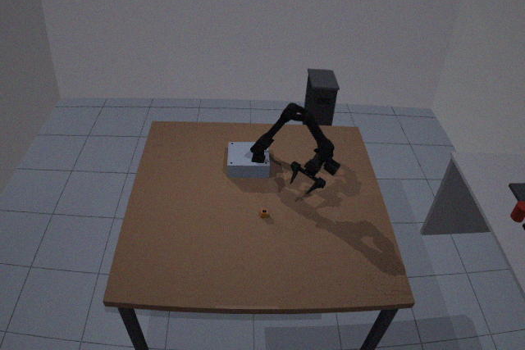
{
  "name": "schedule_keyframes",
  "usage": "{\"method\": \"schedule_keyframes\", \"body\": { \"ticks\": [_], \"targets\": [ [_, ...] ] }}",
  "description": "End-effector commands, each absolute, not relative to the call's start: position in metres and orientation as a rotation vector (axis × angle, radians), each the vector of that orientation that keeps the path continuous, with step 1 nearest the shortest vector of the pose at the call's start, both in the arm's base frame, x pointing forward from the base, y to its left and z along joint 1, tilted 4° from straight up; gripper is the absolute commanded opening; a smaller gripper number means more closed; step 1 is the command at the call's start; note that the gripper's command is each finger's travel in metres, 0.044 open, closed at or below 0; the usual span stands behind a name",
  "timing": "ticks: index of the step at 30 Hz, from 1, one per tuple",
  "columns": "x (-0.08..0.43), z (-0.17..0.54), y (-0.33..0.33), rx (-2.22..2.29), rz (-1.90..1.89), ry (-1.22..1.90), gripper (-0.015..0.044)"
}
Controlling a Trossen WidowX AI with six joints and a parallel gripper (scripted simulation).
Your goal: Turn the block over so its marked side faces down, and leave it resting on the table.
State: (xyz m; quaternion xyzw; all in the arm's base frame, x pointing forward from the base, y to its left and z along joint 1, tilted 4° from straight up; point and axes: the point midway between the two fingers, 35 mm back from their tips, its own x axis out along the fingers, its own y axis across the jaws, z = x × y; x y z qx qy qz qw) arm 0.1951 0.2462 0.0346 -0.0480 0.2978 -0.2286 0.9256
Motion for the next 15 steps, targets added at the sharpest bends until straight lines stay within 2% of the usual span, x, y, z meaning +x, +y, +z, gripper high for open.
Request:
{"method": "schedule_keyframes", "body": {
  "ticks": [1,15],
  "targets": [
    [0.239,0.023,0.2,-0.256,-0.538,1.032,0.044],
    [0.291,0.023,0.139,-0.251,-0.236,1.52,0.044]
  ]
}}
